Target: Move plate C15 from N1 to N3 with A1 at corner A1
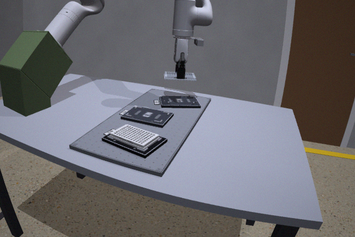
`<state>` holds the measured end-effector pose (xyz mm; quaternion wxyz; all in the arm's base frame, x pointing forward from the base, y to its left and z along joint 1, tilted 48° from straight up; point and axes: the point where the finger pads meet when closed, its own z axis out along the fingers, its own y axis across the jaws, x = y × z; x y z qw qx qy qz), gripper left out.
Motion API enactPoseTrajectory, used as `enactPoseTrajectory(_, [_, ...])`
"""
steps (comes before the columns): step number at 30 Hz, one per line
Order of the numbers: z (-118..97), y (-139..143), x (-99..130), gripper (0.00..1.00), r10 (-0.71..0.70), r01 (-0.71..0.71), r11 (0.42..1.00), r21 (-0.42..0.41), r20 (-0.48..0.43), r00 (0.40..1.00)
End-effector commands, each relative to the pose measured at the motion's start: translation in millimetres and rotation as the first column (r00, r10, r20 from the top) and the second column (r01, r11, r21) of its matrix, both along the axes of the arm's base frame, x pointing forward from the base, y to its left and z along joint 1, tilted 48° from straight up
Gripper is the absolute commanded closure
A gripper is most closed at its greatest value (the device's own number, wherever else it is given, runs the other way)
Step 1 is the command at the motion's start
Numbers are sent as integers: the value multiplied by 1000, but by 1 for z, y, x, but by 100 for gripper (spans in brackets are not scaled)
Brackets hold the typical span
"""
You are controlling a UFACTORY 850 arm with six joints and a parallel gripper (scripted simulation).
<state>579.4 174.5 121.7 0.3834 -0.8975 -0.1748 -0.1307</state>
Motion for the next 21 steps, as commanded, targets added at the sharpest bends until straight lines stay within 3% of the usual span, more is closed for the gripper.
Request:
enactPoseTrajectory(1, [-17, -16, -5, 100, -105, 106, 994, 9, -116, 988])
enactPoseTrajectory(8, [-43, -38, -12, 100, -240, 250, 968, 2, -272, 932])
enactPoseTrajectory(21, [-83, -74, -24, 100, -240, 250, 968, 2, -272, 932])
